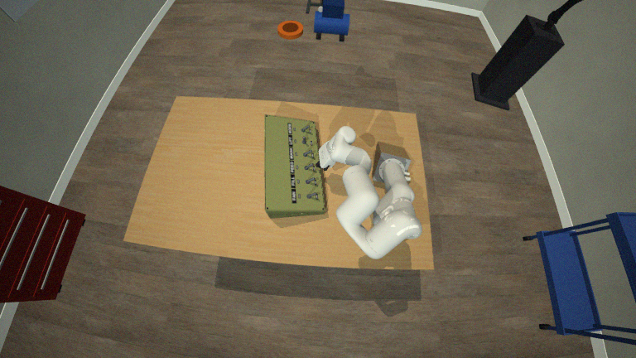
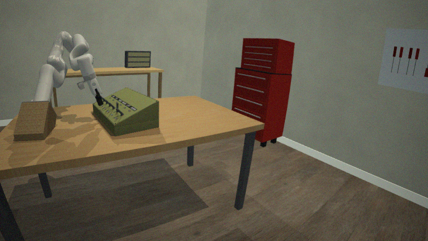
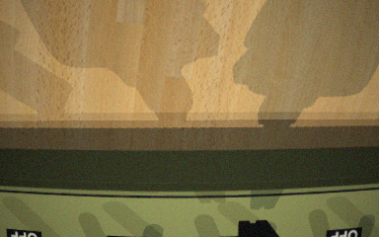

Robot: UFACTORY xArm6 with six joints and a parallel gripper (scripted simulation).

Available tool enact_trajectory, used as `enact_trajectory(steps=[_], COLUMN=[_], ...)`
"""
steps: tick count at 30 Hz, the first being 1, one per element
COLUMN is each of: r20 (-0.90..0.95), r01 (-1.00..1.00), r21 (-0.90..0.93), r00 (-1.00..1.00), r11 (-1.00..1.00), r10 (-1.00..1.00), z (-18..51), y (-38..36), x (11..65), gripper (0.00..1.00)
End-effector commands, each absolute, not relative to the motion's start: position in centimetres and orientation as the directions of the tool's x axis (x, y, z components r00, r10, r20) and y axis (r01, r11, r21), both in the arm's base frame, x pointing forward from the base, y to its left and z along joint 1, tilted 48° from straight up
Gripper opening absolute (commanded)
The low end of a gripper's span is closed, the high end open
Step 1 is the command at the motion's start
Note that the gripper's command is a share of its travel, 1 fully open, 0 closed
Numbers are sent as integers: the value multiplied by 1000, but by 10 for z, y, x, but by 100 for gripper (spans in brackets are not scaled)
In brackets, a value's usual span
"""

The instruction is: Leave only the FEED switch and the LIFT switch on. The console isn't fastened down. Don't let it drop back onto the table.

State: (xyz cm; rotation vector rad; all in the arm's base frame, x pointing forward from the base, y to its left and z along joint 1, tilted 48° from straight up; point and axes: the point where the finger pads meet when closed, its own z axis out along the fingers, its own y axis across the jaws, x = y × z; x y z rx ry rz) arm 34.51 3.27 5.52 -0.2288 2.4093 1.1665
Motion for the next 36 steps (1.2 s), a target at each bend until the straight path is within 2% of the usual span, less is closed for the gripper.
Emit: enact_trajectory(steps=[1, 36], r20=[-466, -466], r01=[-337, -337], r21=[700, 700], r00=[-883, -883], r11=[630, 630], r10=[46, 46], z=[56, 60], y=[32, 31], x=[346, 354], gripper=[0, 0])
